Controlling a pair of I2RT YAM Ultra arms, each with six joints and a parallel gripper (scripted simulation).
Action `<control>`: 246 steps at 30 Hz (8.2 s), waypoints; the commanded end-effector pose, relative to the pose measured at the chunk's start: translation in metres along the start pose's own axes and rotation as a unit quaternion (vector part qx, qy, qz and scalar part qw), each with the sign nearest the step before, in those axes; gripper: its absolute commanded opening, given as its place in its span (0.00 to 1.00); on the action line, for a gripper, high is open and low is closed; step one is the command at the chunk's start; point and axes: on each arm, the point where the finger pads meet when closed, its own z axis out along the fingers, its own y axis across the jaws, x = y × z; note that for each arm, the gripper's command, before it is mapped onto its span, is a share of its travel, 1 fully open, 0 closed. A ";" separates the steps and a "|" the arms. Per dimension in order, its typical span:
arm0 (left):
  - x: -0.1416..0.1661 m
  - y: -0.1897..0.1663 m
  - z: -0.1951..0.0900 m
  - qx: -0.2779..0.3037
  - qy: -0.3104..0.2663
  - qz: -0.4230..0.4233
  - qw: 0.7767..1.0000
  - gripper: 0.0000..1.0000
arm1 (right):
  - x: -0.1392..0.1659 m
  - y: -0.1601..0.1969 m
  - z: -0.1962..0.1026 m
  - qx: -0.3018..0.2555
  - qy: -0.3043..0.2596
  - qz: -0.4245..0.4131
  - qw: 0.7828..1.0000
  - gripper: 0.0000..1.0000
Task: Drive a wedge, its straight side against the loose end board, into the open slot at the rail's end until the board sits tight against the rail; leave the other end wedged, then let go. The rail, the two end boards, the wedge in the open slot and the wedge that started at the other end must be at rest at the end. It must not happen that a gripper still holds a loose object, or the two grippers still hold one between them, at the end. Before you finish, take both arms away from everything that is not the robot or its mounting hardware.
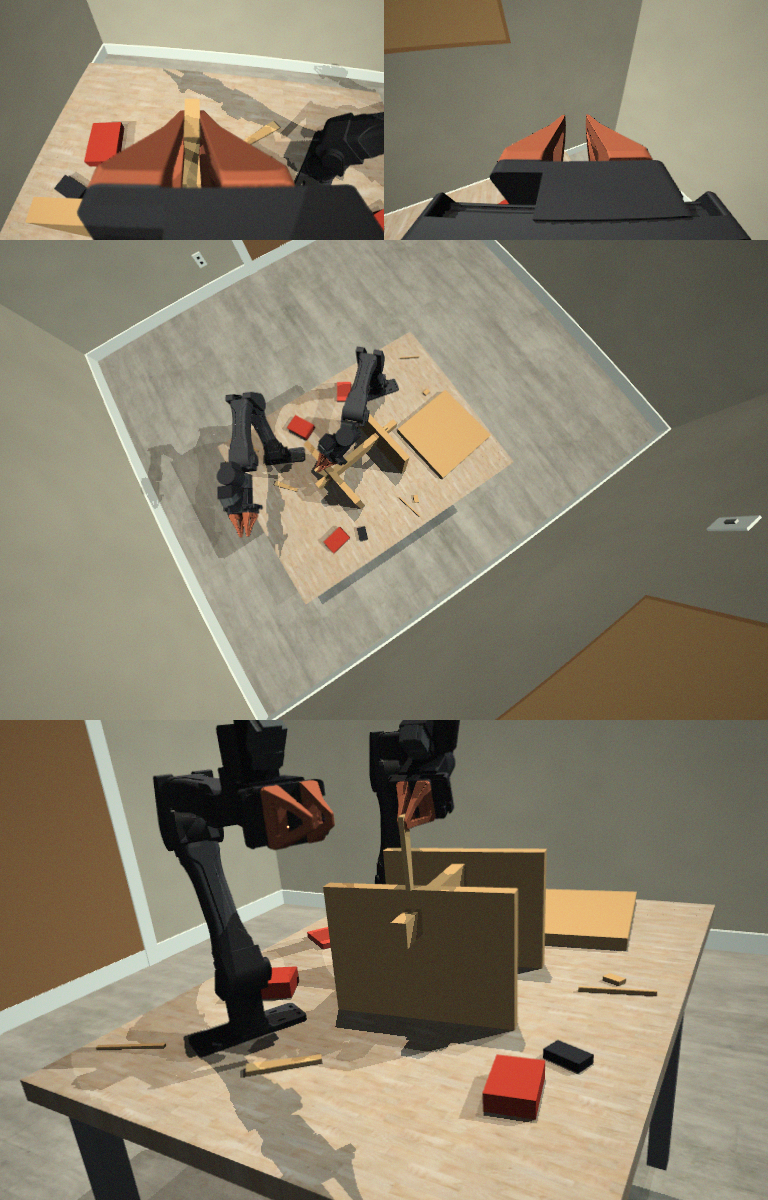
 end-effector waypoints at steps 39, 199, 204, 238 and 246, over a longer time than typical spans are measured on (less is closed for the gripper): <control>0.003 -0.001 -0.003 -0.005 -0.031 0.016 0.999 0.02 | -0.035 0.000 -0.005 -0.001 -0.043 0.002 0.999 0.22; -0.037 -0.002 -0.022 -0.004 -0.025 0.016 1.000 0.21 | -0.035 0.000 -0.005 -0.001 -0.043 0.002 0.999 0.22; -0.027 0.000 -0.016 -0.004 -0.026 0.017 1.000 0.21 | -0.035 0.000 -0.005 -0.001 -0.043 0.002 0.999 0.22; -0.025 0.012 -0.024 -0.030 -0.024 0.007 0.999 0.21 | -0.035 0.000 -0.005 -0.001 -0.043 0.002 0.999 0.22; -0.027 0.037 -0.051 -0.092 -0.039 -0.002 0.995 0.21 | -0.035 0.000 -0.005 -0.001 -0.043 0.002 0.999 0.22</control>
